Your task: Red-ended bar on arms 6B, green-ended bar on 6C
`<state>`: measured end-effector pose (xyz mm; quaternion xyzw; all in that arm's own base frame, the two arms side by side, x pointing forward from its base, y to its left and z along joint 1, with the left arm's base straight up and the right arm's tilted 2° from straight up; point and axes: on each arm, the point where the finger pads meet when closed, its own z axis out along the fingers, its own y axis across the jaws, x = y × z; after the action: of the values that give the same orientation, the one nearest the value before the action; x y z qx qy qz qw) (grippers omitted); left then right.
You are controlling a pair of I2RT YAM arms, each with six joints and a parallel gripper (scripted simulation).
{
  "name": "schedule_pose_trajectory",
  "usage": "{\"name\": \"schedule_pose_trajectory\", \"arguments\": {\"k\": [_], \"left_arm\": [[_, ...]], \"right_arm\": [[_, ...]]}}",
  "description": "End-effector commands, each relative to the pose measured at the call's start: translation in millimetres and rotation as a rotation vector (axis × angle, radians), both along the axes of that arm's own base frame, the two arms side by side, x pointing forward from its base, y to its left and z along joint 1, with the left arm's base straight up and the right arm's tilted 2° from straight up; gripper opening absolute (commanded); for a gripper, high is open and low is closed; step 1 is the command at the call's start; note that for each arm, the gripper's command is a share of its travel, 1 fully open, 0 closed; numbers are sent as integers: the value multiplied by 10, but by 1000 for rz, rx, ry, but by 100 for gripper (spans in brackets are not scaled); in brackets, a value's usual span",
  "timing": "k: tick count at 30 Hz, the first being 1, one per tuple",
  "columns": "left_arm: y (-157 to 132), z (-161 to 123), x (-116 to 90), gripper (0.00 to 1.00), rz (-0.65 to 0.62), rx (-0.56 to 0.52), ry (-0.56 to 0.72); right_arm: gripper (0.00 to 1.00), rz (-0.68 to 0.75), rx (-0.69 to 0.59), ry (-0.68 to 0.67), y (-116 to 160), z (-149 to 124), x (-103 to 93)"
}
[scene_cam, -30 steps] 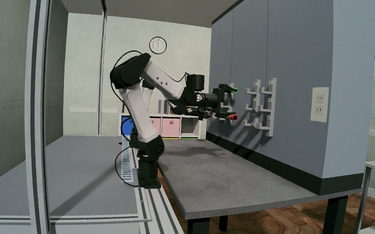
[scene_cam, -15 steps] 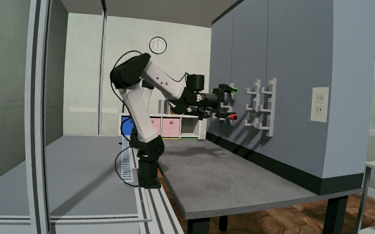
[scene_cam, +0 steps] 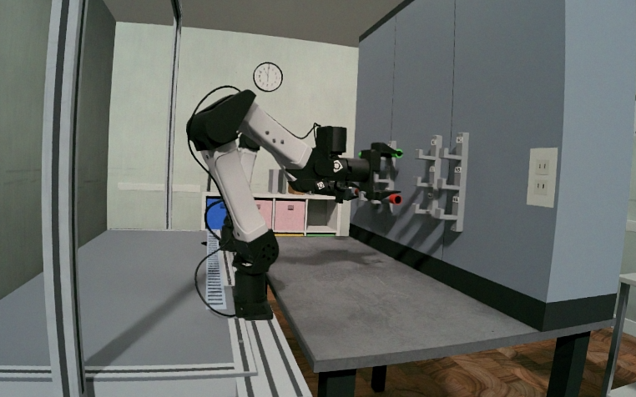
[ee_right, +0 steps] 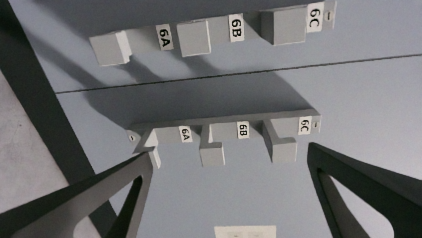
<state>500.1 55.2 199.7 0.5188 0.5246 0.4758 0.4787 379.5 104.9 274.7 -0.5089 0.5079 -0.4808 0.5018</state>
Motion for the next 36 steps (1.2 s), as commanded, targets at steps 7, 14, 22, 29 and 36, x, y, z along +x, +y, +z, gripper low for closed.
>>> {"name": "schedule_pose_trajectory", "arguments": {"k": [7,14,22,29,36], "left_arm": [[9,485,-14,0,-2,8,-89],[9,543,-14,0,-2,8,-89],[9,640,-15,0,-2,8,-89],[9,694,-14,0,-2,8,-89],[3,731,-10,0,-2,8,-89]], "right_arm": [[100,-7,-7,4,-10,-53,1],[100,-7,-7,4,-10,-53,1],[100,-7,-7,4,-10,-53,1],[100,-7,-7,4,-10,-53,1],[100,-7,-7,4,-10,-53,1]]}}
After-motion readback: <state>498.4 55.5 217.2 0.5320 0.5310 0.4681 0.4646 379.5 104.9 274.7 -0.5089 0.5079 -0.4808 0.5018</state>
